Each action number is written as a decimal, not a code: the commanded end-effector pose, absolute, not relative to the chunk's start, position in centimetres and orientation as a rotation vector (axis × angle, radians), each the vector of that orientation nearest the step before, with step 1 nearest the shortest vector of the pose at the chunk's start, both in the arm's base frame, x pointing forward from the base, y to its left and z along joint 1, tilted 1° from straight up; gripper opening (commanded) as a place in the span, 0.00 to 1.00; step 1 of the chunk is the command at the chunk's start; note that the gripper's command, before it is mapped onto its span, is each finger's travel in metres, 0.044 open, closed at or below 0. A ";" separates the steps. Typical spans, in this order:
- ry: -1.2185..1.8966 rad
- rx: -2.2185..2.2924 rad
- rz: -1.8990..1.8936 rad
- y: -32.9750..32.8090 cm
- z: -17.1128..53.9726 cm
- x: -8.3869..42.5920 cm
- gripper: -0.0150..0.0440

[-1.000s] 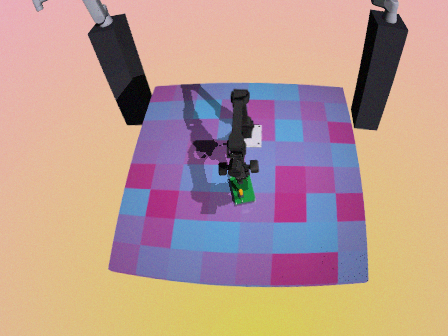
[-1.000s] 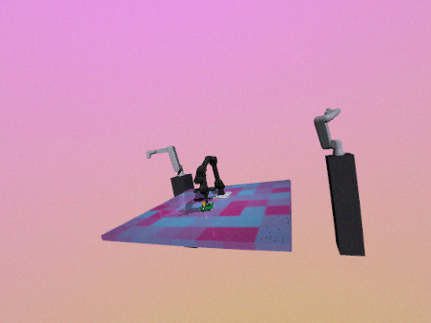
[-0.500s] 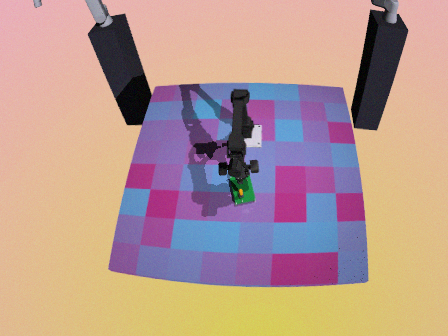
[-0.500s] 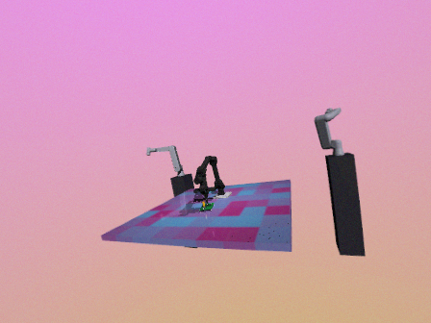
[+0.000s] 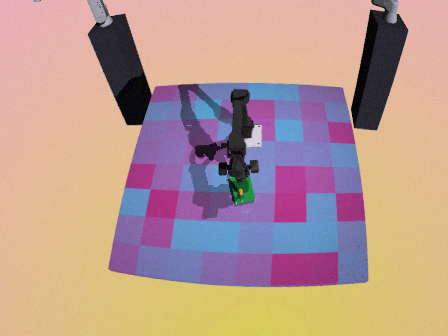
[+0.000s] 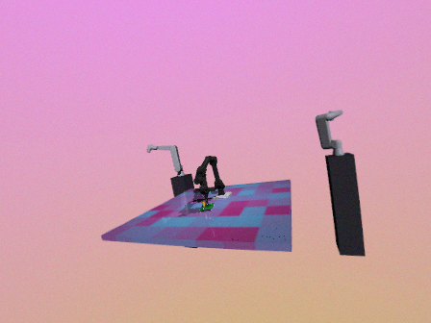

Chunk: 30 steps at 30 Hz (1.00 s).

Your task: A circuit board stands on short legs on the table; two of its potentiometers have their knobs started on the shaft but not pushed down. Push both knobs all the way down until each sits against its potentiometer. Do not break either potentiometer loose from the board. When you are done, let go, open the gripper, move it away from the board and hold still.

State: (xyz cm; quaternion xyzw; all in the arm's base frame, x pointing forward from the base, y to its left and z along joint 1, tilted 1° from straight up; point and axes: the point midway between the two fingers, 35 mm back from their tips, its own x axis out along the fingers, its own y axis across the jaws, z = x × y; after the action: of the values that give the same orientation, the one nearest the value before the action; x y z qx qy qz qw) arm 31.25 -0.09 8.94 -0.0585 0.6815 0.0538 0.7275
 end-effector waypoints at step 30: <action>1.519 -0.121 0.118 0.0 8.1 31.4 0.25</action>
State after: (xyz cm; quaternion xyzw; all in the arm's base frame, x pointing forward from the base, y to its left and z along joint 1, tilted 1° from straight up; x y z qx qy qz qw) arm 31.24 -0.09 8.85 -0.0585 0.6813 0.0538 0.7277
